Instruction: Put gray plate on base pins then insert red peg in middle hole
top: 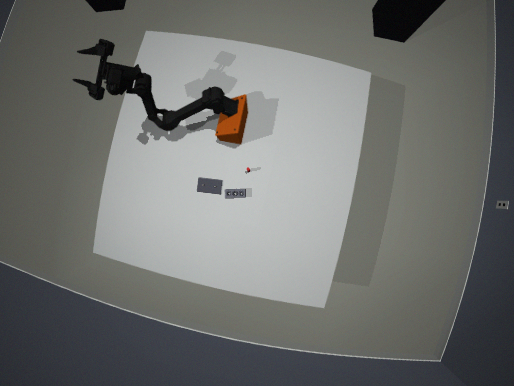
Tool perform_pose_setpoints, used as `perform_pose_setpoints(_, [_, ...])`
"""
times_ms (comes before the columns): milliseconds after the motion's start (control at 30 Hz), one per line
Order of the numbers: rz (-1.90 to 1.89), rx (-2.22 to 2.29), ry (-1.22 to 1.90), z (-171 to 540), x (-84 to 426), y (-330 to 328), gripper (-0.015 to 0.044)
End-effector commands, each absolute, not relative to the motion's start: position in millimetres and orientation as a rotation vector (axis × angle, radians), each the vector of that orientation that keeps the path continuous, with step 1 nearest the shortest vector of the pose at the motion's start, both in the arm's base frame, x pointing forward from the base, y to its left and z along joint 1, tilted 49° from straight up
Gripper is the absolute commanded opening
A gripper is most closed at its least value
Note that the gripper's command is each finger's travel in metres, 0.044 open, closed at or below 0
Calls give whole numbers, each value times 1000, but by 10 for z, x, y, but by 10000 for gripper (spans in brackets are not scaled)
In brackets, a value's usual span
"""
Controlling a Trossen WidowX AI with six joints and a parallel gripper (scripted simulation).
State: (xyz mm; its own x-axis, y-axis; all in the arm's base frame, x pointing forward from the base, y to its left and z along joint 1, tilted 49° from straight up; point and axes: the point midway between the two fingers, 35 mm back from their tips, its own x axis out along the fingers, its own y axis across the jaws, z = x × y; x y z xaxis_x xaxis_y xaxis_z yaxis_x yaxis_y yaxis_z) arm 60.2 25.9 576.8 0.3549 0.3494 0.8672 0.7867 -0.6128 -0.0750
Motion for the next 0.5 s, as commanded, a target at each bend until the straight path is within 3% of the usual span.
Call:
perform_pose_setpoints(0, [-1191,-2135,-986,5768,602,259,426])
perform_pose_setpoints(233, [-1288,-2507,-1035,5645,568,1081,440])
perform_pose_setpoints(467, [-1287,-2916,-1086,5346,850,1932,440])
